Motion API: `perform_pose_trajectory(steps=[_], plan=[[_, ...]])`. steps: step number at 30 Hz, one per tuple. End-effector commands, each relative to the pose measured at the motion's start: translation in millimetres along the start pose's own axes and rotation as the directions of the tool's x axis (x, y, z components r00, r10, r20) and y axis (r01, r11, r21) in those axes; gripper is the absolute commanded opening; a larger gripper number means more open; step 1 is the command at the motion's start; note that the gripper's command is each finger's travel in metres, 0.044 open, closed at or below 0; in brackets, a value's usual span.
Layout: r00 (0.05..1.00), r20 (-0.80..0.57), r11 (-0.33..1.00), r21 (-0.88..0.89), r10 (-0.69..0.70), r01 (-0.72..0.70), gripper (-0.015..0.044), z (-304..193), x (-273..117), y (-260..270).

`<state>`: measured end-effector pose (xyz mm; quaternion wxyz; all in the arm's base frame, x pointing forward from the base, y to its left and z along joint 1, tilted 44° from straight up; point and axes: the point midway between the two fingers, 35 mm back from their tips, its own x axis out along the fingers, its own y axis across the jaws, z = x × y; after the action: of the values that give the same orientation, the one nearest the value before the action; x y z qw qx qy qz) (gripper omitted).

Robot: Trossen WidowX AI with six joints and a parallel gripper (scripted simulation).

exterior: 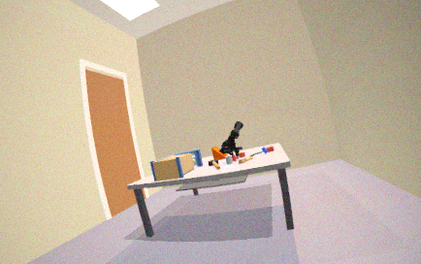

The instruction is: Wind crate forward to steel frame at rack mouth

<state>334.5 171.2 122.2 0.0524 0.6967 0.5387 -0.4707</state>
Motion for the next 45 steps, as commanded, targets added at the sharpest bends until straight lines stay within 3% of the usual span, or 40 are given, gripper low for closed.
perform_pose_trajectory(steps=[1, 24, 26, 30, 34, 40, 45], plan=[[1.0, -0.001, 1.0, 0.0, 0.001, -0.001, 0.0193, 0, -1, 0], [1.0, -0.001, 1.0, 0.0, 0.001, -0.001, 0.004, 0, -1, 0], [1.0, -0.001, 1.0, 0.0, 0.001, -0.001, 0.0, 0, -1, 0], [1.0, -0.001, 1.0, 0.001, 0.002, -0.002, 0.0, 0, -3, 1], [1.0, -0.009, 1.0, 0.007, 0.019, -0.019, 0.0, -4, -40, 7], [0.998, -0.037, 0.998, 0.029, 0.058, -0.057, 0.0, 0, -142, 2], [0.997, -0.041, 0.998, 0.032, 0.062, -0.061, 0.0, 2, -153, -1]])
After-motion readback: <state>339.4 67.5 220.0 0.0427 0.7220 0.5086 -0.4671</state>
